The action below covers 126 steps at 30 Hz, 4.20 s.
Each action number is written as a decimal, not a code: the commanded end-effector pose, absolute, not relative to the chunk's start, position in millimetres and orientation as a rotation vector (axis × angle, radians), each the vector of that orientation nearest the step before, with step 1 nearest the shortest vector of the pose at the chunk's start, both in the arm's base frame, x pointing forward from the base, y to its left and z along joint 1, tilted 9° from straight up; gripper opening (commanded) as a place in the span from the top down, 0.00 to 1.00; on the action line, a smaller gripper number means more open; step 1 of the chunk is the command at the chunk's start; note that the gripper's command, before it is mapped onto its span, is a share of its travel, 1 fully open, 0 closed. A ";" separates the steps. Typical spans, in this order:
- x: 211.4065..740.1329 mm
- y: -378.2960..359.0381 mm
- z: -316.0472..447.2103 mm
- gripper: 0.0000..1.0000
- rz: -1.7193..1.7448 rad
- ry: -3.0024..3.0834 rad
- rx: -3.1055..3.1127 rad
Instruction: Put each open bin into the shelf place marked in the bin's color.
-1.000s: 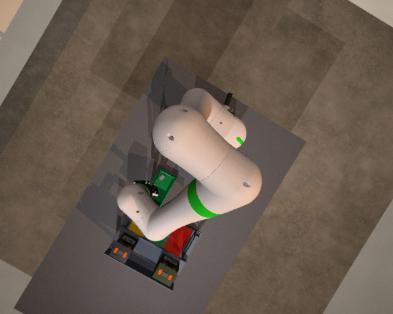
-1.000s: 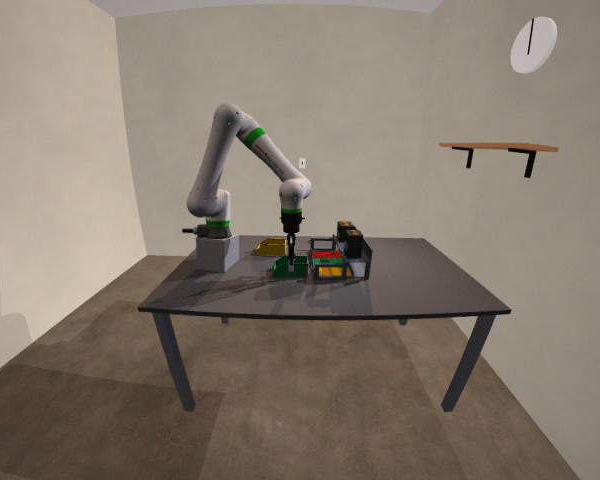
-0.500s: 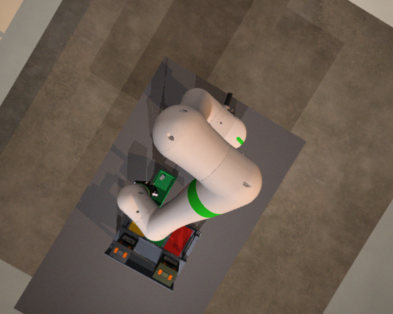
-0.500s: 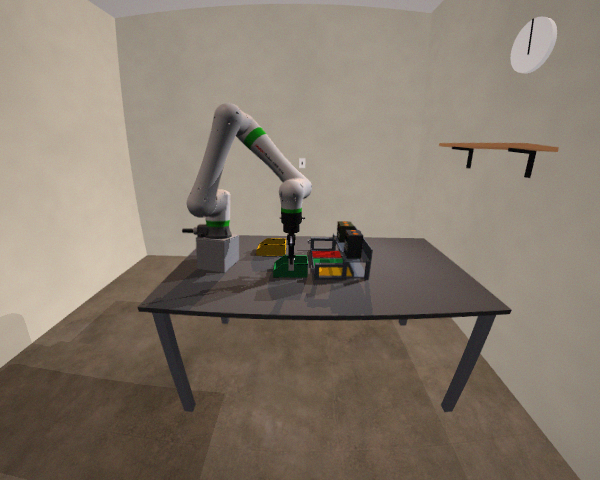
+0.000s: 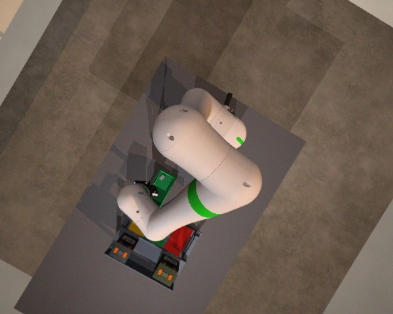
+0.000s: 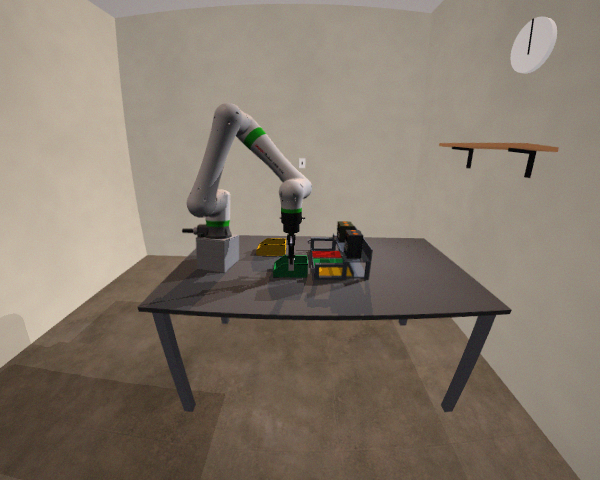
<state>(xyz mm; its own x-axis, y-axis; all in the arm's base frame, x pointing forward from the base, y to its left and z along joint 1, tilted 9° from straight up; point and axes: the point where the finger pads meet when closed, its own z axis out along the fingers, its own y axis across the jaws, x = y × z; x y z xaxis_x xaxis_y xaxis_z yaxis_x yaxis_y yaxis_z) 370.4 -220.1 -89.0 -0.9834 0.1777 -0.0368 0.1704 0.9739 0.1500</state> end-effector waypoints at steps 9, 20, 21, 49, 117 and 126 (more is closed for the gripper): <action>370.5 -220.2 -89.0 1.00 0.226 3.071 0.271; 370.5 -220.2 -88.9 1.00 0.226 3.071 0.271; 370.5 -220.2 -88.8 1.00 0.226 3.071 0.271; 370.0 -221.4 -80.8 1.00 0.226 3.071 0.271; 365.9 -230.5 -17.1 1.00 0.226 3.071 0.271; 365.6 -231.2 -11.7 1.00 0.227 3.071 0.271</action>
